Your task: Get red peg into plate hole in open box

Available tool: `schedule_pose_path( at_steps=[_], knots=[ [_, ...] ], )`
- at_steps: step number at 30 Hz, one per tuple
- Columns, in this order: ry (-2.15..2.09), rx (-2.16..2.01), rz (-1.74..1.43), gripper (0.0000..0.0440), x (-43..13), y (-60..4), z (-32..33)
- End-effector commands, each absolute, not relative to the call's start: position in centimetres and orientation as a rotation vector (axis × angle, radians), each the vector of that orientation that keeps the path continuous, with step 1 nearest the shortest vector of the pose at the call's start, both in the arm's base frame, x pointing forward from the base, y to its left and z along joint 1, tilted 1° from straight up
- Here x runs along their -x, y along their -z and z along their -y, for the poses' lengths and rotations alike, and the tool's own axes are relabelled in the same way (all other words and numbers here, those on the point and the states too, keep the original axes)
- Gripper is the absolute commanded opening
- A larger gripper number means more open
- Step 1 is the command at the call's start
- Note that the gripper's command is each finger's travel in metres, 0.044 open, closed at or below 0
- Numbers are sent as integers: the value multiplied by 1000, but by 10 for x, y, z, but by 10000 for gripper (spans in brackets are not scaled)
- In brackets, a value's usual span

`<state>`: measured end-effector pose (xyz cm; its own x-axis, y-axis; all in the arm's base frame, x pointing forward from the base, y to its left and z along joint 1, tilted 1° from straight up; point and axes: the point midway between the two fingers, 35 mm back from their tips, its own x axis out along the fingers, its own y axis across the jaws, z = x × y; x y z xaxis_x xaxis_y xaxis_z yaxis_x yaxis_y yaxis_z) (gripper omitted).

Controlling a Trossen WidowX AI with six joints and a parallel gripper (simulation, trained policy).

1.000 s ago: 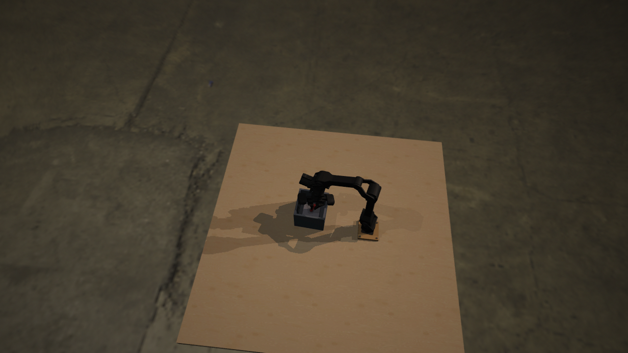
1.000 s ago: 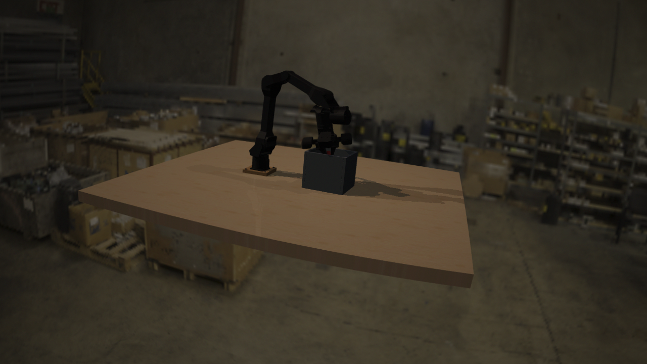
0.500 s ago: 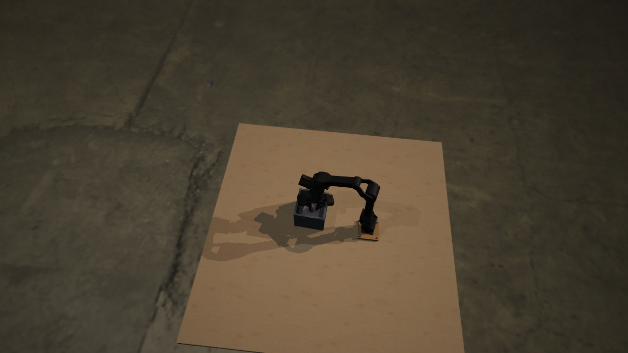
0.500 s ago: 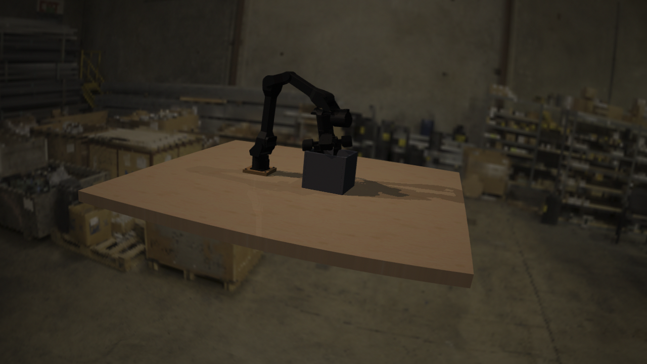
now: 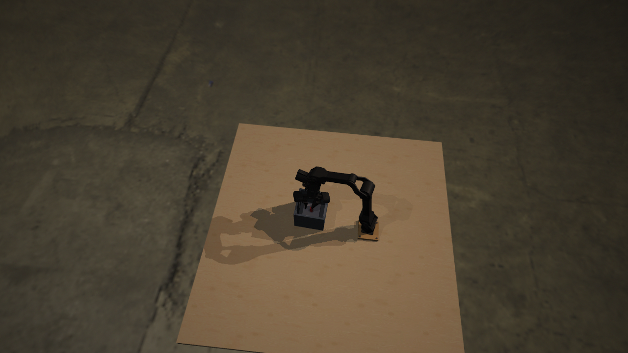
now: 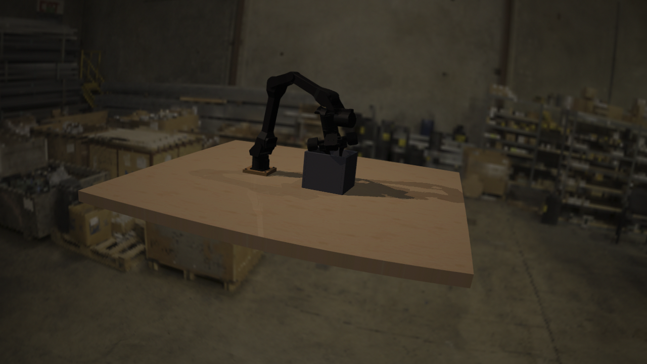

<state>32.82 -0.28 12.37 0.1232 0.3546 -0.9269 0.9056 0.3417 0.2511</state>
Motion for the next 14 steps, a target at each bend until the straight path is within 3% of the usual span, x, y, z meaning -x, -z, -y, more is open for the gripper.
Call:
schedule_pose_path(
  at_steps=[1, 14],
  knots=[
    [569, -1246, -1462, 154, -335, -129, 3],
    [444, -1328, -1451, 153, -349, -156, 2]
  ],
)
